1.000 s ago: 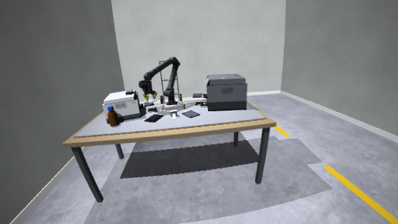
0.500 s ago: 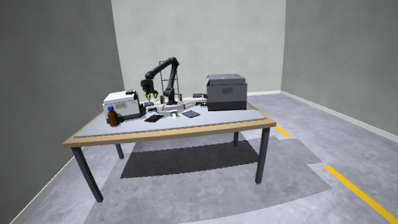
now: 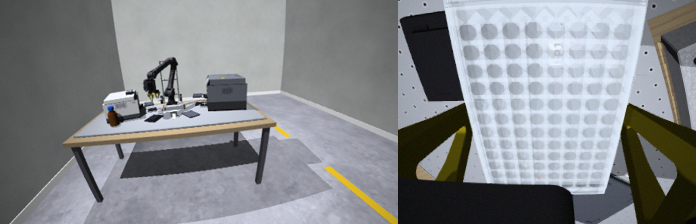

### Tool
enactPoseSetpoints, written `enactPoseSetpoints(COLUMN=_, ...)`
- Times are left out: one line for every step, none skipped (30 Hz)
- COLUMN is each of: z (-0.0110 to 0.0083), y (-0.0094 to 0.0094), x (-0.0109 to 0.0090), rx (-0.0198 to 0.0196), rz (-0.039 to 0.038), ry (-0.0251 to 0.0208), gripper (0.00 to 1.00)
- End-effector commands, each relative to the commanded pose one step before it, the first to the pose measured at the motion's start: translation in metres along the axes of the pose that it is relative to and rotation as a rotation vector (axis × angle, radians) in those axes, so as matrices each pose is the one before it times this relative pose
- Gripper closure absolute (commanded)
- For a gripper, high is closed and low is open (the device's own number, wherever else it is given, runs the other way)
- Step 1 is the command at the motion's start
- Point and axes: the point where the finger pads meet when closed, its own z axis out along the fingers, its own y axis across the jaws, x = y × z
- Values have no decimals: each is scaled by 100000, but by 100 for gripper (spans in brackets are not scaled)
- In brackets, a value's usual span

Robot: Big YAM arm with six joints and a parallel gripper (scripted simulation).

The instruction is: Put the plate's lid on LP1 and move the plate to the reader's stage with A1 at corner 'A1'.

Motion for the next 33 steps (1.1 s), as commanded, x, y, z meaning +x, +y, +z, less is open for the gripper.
enactPoseSetpoints(z=-1935, y=2045, x=881, rx=-3297, rz=-3207, ry=195, gripper=14)
enactPoseSetpoints(z=-17, y=6, x=356, rx=70, rz=-1906, ry=124, gripper=14)
enactPoseSetpoints(z=0, y=0, x=0, rx=0, rz=0, ry=0, gripper=14)
enactPoseSetpoints(z=0, y=0, x=0, rx=0, rz=0, ry=0, gripper=14)
enactPoseSetpoints(z=154, y=-171, x=-38, rx=483, rz=-591, ry=10, gripper=14)
enactPoseSetpoints(z=84, y=-99, x=246, rx=383, rz=-1524, ry=119, gripper=14)
enactPoseSetpoints(z=83, y=-78, x=413, rx=365, rz=-2043, ry=140, gripper=14)
enactPoseSetpoints(z=-60, y=86, x=406, rx=-53, rz=-2023, ry=110, gripper=14)
enactPoseSetpoints(z=-70, y=127, x=386, rx=-57, rz=-1417, ry=82, gripper=14)
enactPoseSetpoints(z=-71, y=126, x=364, rx=-13, rz=733, ry=55, gripper=14)
enactPoseSetpoints(z=-73, y=126, x=301, rx=-72, rz=777, ry=0, gripper=14)
enactPoseSetpoints(z=-72, y=78, x=266, rx=-67, rz=-862, ry=72, gripper=14)
enactPoseSetpoints(z=-72, y=75, x=241, rx=-63, rz=-781, ry=22, gripper=14)
enactPoseSetpoints(z=-91, y=72, x=259, rx=-170, rz=-818, ry=57, gripper=14)
enactPoseSetpoints(z=-94, y=70, x=243, rx=-164, rz=-777, ry=34, gripper=14)
enactPoseSetpoints(z=-187, y=59, x=266, rx=-514, rz=-1238, ry=40, gripper=14)
enactPoseSetpoints(z=-170, y=58, x=282, rx=-460, rz=-1681, ry=72, gripper=14)
enactPoseSetpoints(z=-164, y=59, x=301, rx=-418, rz=-1756, ry=60, gripper=14)
enactPoseSetpoints(z=-50, y=66, x=329, rx=-35, rz=-1584, ry=109, gripper=14)
enactPoseSetpoints(z=0, y=0, x=0, rx=0, rz=0, ry=0, gripper=14)
enactPoseSetpoints(z=0, y=0, x=0, rx=0, rz=0, ry=0, gripper=14)
enactPoseSetpoints(z=199, y=-135, x=-42, rx=220, rz=-586, ry=-13, gripper=14)
enactPoseSetpoints(z=94, y=-127, x=259, rx=432, rz=-1288, ry=130, gripper=14)
enactPoseSetpoints(z=80, y=-120, x=401, rx=488, rz=-1726, ry=157, gripper=14)
enactPoseSetpoints(z=-62, y=39, x=403, rx=73, rz=-1768, ry=124, gripper=14)
enactPoseSetpoints(z=-97, y=90, x=390, rx=-62, rz=-1718, ry=116, gripper=14)
enactPoseSetpoints(z=-96, y=97, x=360, rx=-83, rz=-1561, ry=177, gripper=14)
enactPoseSetpoints(z=-93, y=96, x=302, rx=-65, rz=-1402, ry=66, gripper=14)
enactPoseSetpoints(z=-91, y=123, x=242, rx=-166, rz=-913, ry=12, gripper=14)
enactPoseSetpoints(z=16, y=137, x=246, rx=219, rz=1082, ry=16, gripper=14)
enactPoseSetpoints(z=-64, y=116, x=188, rx=-14, rz=930, ry=-378, gripper=14)
enactPoseSetpoints(z=-58, y=72, x=115, rx=-55, rz=-375, ry=41, gripper=14)
enactPoseSetpoints(z=-35, y=50, x=151, rx=32, rz=-453, ry=76, gripper=14)
